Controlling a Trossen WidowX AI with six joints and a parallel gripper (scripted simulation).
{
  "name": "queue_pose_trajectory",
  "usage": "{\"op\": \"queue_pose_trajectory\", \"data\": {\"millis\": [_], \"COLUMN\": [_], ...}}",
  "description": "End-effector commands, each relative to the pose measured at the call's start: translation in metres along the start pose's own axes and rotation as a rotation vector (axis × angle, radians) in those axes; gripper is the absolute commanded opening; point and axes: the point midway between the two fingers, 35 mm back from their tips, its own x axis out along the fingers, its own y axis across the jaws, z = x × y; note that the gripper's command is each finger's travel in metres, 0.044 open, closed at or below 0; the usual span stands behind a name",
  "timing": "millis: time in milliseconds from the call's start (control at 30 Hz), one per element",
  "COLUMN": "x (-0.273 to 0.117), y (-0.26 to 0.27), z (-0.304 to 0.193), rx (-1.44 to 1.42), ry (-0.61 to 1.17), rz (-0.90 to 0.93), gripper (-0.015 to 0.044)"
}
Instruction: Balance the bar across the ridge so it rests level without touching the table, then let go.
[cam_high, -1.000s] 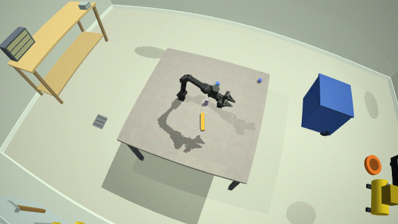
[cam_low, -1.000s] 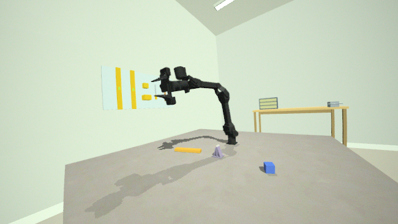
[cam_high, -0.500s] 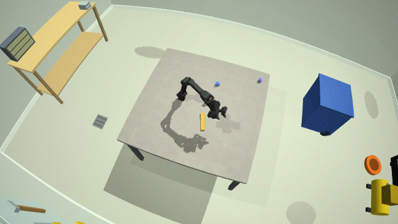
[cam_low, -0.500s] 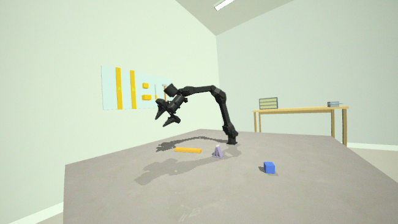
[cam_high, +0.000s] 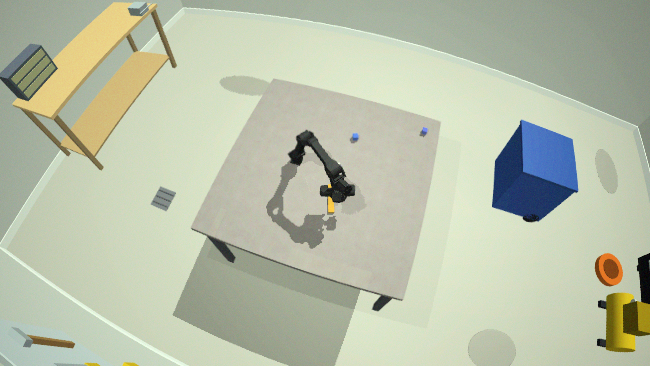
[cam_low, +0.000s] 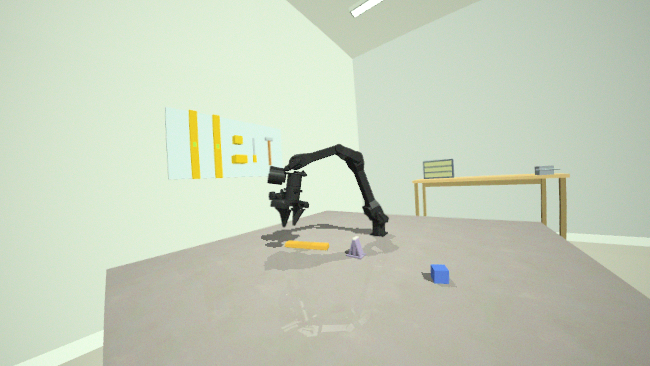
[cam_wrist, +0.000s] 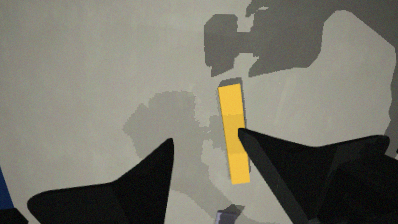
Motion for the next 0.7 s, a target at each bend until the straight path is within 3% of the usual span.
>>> {"op": "queue_pose_trajectory", "data": {"millis": [0,267,533,667], "x": [0.009,0.015,0.054,0.056], "y": [-0.030,-0.042,-0.049,-0.049], "z": [-0.010,-0.015,-0.020,-0.020], "rx": [-0.056,-0.080,-0.080,-0.080], "ry": [0.082,0.122,0.122,0.122], "rz": [-0.113,-0.157,-0.157,-0.157], "gripper": [0.0315,0.0315,0.0315,0.0315]}}
